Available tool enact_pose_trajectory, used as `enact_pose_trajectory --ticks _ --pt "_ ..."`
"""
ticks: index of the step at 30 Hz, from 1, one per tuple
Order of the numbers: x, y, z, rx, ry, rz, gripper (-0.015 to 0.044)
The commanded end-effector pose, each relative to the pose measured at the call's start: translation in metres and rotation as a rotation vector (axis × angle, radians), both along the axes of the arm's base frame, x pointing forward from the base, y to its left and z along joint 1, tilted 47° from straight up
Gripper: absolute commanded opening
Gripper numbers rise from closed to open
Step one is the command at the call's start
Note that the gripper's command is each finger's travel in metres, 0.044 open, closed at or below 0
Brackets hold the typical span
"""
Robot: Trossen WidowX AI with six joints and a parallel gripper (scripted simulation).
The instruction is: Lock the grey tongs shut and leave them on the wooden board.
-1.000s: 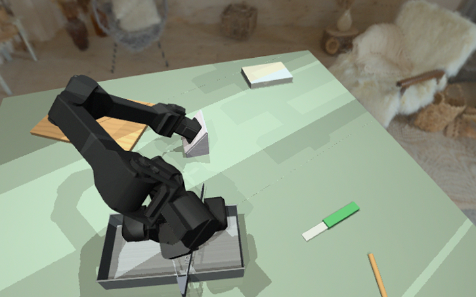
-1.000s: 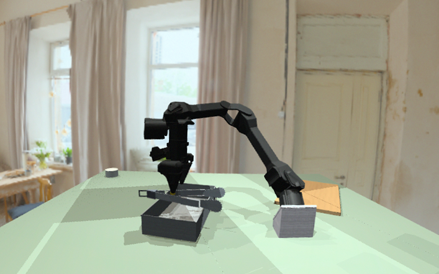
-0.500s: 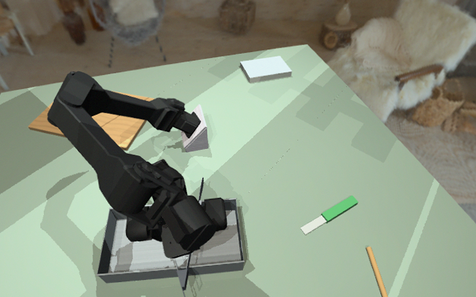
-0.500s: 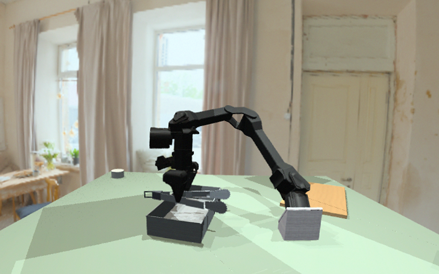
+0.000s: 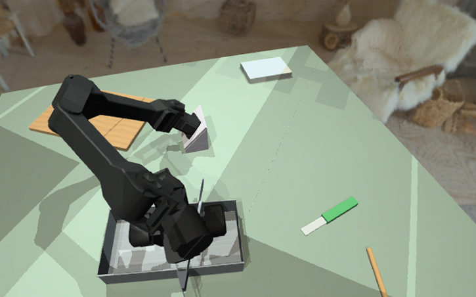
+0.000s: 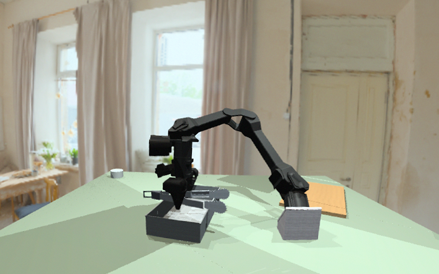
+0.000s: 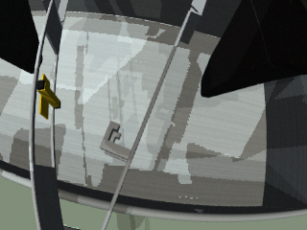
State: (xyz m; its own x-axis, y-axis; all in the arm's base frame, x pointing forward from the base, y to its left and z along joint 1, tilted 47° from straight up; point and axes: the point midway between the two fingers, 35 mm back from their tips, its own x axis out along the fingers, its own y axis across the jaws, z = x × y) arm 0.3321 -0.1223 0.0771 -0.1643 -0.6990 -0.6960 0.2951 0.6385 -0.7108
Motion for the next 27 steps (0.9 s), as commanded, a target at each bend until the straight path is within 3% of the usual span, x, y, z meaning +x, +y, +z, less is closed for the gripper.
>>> enact_pose_trajectory --ticks 1,12,15,27 --pt "-0.0036 -0.0059 -0.0048 -0.004 0.007 0.003 0.0440" --pt "-0.0081 -0.0155 -0.0133 -0.007 0.008 0.002 0.0440" --pt "-0.0060 -0.0130 -0.0113 -0.003 0.002 -0.002 0.0361" --pt "-0.0060 -0.0130 -0.0113 -0.003 0.002 -0.002 0.0281"
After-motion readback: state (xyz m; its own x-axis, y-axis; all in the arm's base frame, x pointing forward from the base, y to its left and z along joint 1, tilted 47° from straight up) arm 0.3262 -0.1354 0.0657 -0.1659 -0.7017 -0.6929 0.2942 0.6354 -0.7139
